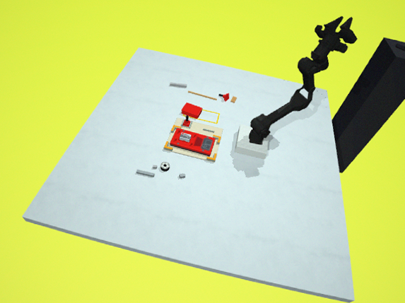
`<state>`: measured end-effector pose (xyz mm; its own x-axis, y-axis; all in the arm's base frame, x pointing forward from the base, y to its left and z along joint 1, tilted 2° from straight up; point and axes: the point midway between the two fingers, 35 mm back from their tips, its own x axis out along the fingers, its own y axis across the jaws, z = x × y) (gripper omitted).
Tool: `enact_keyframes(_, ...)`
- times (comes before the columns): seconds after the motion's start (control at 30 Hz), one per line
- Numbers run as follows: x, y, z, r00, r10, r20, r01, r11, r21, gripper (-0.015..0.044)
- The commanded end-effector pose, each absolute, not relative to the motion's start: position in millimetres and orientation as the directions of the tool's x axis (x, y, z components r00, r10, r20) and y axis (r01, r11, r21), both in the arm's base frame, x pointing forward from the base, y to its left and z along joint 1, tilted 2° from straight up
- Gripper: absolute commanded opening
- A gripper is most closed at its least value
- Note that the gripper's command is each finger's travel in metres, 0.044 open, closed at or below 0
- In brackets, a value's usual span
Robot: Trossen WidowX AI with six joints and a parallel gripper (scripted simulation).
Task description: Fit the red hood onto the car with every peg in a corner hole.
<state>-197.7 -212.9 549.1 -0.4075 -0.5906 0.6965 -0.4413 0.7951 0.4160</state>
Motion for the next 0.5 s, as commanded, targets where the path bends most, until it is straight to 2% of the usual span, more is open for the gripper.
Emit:
enact_keyframes(0.0,-196.9,-211.2,550.7,-0.405,-0.586,0.701,-0.438,0.798,0.414,0.0245)
enact_keyframes(0.23,-153.4,-146.2,606.2,-0.291,-0.415,0.862,-0.305,0.894,0.328,0.0429)
enact_keyframes(0.47,-81.9,-77.2,647.0,-0.101,-0.234,0.967,-0.204,0.956,0.210,0.0440)
